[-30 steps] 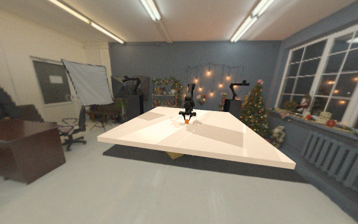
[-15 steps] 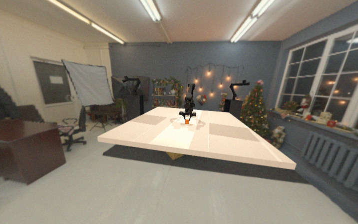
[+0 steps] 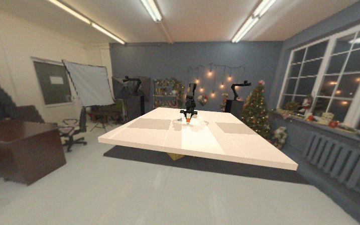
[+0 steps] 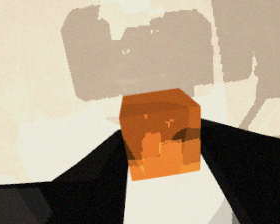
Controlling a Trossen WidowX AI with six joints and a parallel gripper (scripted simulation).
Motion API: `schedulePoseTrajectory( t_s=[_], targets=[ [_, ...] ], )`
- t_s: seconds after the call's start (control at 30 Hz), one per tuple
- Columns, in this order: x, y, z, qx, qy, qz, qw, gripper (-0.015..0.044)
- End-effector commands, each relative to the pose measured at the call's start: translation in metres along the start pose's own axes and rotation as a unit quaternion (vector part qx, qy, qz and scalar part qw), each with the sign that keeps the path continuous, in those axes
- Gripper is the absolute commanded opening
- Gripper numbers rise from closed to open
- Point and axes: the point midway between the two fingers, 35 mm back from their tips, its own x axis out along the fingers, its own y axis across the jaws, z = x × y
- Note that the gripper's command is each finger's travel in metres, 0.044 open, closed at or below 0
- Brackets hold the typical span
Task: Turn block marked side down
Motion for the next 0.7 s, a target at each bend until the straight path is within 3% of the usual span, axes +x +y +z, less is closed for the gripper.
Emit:
schedulePoseTrajectory(
  t_s=[0.0,0.67],
  targets=[
    [0.0007,0.0001,-0.0013,0.003,-0.021,0.001,1.0,0.0],
    [0.0075,-0.0001,-0.0029,0.003,-0.178,0.001,0.984,0.0]
  ],
)
